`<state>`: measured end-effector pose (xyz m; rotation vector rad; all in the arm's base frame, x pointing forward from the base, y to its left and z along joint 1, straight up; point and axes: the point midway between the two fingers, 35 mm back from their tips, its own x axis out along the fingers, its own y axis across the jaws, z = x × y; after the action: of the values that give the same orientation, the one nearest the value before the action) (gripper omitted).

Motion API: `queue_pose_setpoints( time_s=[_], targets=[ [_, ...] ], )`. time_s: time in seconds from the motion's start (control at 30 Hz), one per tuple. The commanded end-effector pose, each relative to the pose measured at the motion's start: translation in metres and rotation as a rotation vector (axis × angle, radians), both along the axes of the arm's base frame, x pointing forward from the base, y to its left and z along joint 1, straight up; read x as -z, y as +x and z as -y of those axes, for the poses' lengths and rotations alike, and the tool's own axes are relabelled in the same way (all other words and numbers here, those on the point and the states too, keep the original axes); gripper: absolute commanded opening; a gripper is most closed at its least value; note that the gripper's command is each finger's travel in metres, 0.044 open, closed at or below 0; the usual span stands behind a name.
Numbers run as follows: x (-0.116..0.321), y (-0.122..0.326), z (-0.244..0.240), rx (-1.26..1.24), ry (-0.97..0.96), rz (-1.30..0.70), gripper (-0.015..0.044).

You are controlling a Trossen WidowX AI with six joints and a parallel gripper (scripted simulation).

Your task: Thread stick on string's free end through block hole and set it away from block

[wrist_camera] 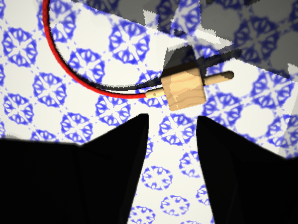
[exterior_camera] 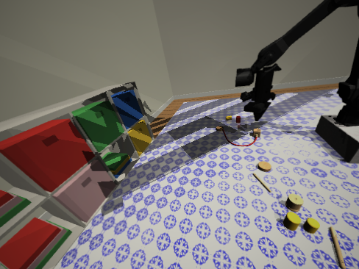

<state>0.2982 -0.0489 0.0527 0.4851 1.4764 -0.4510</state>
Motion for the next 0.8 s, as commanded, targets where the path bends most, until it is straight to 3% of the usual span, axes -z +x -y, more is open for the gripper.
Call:
queue_pose_setpoints(
  time_s=[0.0, 0.63, 0.77],
  targets=[
    [-0.001, -0.007, 0.017, -0.789, -0.042, -0.006, 0.0124],
    [-0.001, -0.014, 0.033, -1.832, -0.081, -0.009, 0.0124],
    [-0.001, -0.014, 0.034, -1.89, -0.083, -0.01, 0.0124]
  ],
)
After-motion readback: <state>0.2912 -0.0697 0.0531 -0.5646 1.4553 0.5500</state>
